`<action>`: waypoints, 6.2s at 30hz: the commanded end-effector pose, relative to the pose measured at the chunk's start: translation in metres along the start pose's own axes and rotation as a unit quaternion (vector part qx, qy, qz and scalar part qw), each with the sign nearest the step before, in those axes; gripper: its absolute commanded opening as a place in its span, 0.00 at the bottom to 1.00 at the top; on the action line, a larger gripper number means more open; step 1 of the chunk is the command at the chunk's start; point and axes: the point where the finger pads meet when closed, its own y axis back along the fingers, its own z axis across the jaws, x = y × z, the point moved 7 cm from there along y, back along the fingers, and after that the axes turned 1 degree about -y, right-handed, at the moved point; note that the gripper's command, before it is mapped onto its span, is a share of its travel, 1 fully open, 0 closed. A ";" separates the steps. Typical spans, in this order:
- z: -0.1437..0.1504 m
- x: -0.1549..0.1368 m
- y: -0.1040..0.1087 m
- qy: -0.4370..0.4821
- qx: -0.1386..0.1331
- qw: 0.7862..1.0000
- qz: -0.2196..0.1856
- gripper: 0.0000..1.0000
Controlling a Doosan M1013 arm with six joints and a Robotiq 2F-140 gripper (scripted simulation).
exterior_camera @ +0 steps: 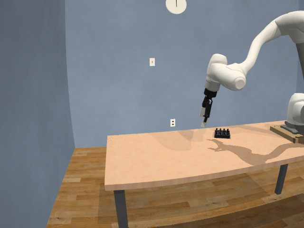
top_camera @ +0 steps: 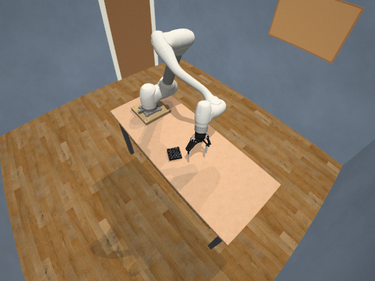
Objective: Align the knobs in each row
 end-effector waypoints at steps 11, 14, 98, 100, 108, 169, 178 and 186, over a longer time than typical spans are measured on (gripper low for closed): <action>0.082 -0.096 -0.020 -0.077 0.034 0.993 -0.079 1.00; 0.097 -0.120 -0.023 -0.097 0.043 0.990 -0.096 1.00; 0.118 -0.158 -0.027 -0.127 0.058 0.983 -0.121 1.00; 0.118 -0.158 -0.027 -0.127 0.058 0.983 -0.121 1.00; 0.118 -0.158 -0.027 -0.127 0.058 0.983 -0.121 1.00; 0.110 -0.208 -0.014 -0.127 0.057 0.983 -0.120 1.00; 0.110 -0.208 -0.014 -0.127 0.057 0.983 -0.120 1.00; 0.110 -0.208 -0.014 -0.127 0.057 0.983 -0.120 1.00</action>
